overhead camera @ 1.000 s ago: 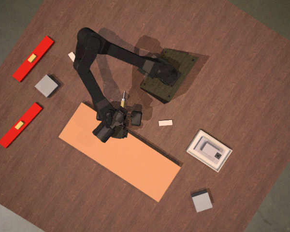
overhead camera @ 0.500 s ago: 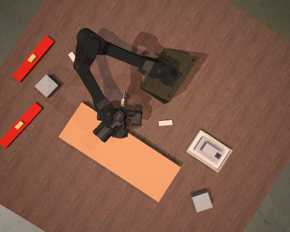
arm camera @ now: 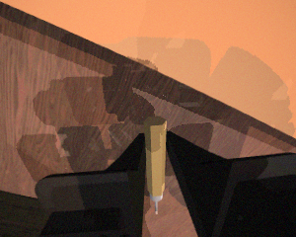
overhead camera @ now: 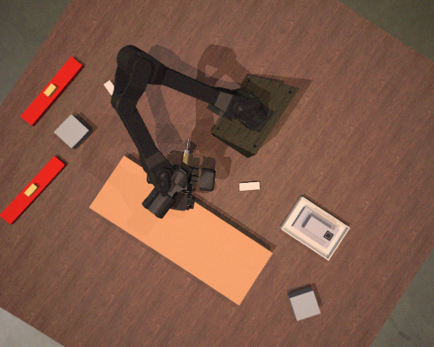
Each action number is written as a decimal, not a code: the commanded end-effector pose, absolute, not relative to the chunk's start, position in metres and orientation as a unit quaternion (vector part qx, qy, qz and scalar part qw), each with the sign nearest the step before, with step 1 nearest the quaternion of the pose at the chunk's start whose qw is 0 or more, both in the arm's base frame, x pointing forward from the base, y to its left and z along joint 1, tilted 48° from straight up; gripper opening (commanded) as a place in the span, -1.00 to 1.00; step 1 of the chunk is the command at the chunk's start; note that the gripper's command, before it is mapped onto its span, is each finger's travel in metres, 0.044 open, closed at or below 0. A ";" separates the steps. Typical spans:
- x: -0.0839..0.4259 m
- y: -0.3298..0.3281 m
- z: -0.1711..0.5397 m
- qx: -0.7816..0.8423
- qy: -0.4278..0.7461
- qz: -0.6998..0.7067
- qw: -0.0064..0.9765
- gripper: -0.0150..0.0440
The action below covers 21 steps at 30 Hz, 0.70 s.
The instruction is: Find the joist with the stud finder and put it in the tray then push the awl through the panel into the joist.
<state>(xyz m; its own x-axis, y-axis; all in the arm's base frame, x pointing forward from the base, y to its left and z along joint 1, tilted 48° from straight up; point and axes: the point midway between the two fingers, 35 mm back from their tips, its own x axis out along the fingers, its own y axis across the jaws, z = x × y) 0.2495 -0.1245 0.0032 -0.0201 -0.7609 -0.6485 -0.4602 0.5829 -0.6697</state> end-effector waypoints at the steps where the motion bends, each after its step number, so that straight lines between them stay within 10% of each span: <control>1: 0.255 -0.109 0.015 -0.434 0.696 -0.135 0.556 -0.49; 21: 0.244 -0.044 0.079 -0.436 0.696 -0.139 0.553 -0.49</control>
